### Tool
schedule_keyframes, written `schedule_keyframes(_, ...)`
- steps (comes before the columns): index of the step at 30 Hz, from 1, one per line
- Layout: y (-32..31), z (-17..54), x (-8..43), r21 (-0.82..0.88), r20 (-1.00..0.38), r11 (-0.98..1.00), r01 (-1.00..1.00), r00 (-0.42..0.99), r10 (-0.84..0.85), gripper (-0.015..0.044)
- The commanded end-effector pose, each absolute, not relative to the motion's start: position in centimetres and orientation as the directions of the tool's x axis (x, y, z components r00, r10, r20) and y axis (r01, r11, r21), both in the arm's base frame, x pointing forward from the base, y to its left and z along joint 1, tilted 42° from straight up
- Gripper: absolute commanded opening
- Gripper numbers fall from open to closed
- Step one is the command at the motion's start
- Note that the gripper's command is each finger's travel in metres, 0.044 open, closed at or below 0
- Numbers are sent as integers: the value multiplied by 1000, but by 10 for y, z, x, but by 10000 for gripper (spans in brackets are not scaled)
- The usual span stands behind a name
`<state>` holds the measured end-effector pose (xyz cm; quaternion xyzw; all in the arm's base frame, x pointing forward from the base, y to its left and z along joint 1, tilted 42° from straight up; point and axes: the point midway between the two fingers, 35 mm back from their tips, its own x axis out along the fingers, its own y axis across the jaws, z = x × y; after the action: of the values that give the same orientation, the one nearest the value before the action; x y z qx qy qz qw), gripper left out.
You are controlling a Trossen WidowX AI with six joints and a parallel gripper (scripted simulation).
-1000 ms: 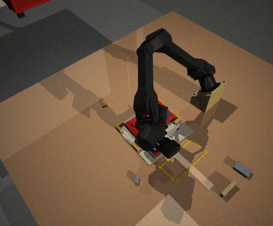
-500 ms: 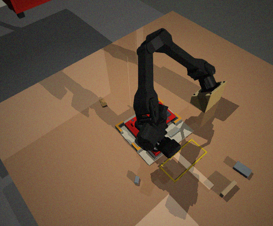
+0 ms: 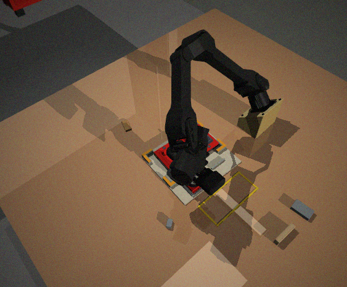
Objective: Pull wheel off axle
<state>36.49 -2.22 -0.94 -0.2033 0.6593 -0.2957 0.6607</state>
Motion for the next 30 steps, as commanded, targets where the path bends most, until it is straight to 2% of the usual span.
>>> schedule_keyframes(1,-21,-8,365,-656,-753,744,127,-44,-656,0)
schedule_keyframes(30,-14,-1,366,-656,-753,744,126,-42,-657,0)
